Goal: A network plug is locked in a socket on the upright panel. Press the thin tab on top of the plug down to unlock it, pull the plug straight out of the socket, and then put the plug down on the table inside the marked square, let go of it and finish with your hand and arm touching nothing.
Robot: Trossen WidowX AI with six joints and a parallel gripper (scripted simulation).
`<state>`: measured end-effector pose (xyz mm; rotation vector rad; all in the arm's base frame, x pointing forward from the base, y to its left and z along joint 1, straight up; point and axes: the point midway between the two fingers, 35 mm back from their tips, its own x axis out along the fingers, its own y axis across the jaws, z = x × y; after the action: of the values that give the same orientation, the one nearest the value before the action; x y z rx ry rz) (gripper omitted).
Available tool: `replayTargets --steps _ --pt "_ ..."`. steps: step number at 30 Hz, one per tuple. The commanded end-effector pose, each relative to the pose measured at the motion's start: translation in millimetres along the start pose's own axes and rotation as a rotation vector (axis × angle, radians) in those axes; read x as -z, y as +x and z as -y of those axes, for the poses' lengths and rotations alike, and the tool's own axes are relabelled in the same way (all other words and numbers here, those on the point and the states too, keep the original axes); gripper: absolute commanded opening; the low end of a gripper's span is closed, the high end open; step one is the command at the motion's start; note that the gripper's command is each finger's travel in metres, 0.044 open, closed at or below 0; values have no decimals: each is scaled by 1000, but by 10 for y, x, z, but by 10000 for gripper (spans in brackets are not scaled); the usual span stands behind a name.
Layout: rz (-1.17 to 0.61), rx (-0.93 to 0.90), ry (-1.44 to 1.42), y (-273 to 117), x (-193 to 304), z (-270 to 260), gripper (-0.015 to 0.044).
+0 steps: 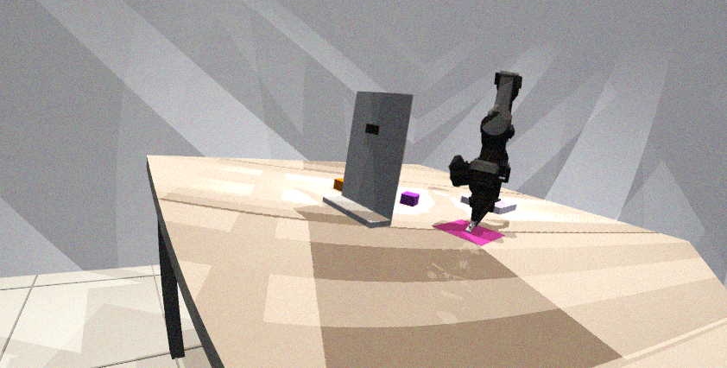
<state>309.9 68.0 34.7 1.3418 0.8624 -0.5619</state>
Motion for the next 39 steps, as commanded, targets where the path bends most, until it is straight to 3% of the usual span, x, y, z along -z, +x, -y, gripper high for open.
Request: replayTargets --steps 1,39 --pt "0 0 0 -24 -2 -2 156" --pt "2 5 2 -396 -17 -112 156"
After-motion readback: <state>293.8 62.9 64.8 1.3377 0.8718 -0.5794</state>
